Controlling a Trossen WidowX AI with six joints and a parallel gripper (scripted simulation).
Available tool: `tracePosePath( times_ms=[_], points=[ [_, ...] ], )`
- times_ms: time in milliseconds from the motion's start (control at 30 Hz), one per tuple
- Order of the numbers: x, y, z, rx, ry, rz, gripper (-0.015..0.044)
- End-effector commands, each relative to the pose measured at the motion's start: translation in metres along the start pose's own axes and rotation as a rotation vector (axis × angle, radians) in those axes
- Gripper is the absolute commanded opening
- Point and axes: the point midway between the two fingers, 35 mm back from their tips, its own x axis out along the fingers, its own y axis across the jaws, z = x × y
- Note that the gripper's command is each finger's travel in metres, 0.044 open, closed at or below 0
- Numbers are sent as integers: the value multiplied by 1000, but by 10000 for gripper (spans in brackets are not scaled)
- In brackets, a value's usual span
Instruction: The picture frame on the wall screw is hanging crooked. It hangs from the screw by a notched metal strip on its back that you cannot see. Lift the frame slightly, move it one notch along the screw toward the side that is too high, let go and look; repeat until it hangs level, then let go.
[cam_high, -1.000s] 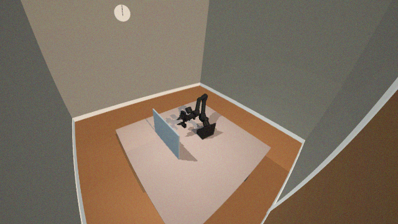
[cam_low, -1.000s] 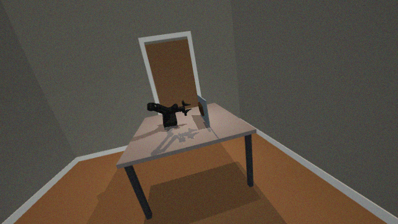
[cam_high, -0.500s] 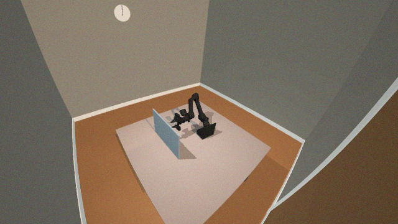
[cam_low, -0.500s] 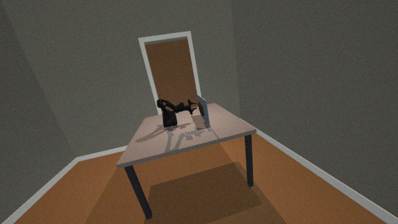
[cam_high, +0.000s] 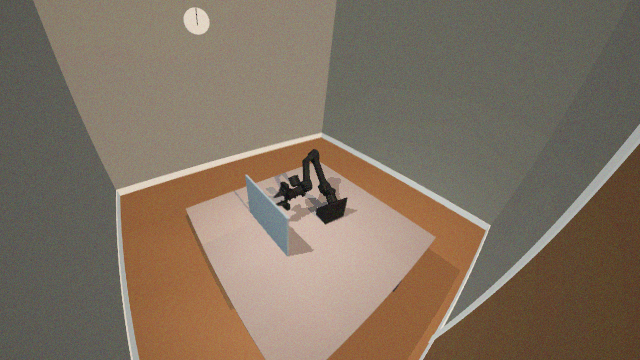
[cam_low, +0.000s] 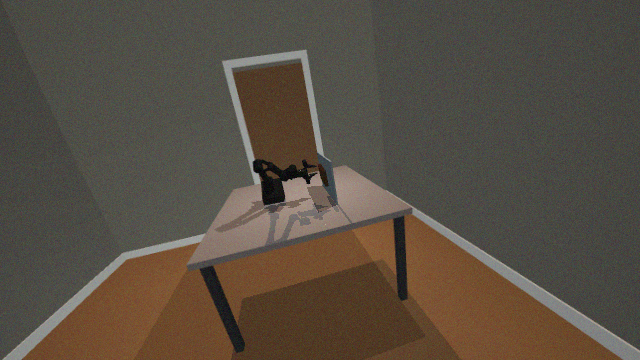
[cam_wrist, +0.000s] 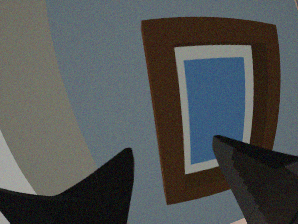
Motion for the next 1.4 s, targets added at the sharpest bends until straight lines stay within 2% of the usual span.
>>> tracePosePath(
  times_ms=[0, 800, 1367],
  points=[
    [2, 0, 1, -3, -4, -2, 260],
    [39, 0, 1, -3, -5, -1, 260],
    [40, 0, 1, -3, -5, -1, 260]
  ],
)
